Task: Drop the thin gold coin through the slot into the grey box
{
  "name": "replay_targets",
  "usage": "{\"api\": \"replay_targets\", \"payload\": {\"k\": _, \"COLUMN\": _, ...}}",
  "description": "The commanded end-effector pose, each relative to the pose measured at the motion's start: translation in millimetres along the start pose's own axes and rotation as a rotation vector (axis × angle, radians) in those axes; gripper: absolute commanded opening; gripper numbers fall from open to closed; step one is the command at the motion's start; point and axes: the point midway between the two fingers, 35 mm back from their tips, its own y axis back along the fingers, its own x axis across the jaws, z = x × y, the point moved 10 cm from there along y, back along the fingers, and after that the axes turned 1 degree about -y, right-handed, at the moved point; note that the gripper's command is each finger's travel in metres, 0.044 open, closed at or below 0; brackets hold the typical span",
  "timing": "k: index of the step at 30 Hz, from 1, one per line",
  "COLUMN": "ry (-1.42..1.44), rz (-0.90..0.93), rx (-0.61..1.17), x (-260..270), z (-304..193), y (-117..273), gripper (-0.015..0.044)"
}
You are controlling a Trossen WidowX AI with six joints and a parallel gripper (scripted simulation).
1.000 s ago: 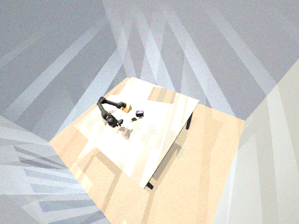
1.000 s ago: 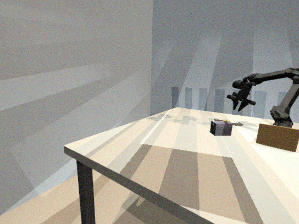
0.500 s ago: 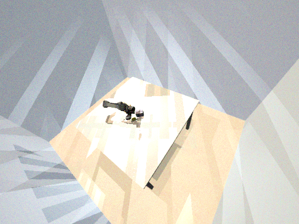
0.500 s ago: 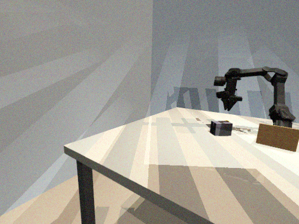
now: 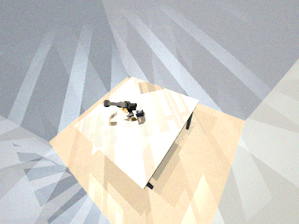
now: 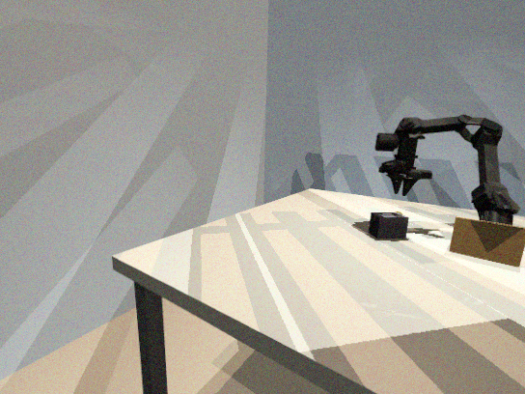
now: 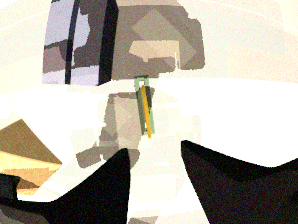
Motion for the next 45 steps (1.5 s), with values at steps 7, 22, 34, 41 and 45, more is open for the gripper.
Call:
{"api": "replay_targets", "payload": {"k": 7, "ry": 0.01, "rz": -0.001, "rx": 0.011, "x": 1.5, "z": -0.2, "y": -34.5, "gripper": 0.0161}}
{"api": "replay_targets", "payload": {"k": 22, "ry": 0.01, "rz": -0.001, "rx": 0.01, "x": -0.5, "z": 0.8, "y": -60.4, "gripper": 0.0161}}
{"api": "replay_targets", "payload": {"k": 34, "ry": 0.01, "rz": -0.001, "rx": 0.009, "x": -1.3, "z": 1.3, "y": -79.8, "gripper": 0.0161}}
{"api": "replay_targets", "payload": {"k": 41, "ry": 0.01, "rz": -0.002, "rx": 0.009, "x": -1.4, "z": 1.1, "y": -91.0, "gripper": 0.0161}}
{"api": "replay_targets", "payload": {"k": 45, "ry": 0.01, "rz": -0.002, "rx": 0.01, "x": -1.4, "z": 0.8, "y": -97.3, "gripper": 0.0161}}
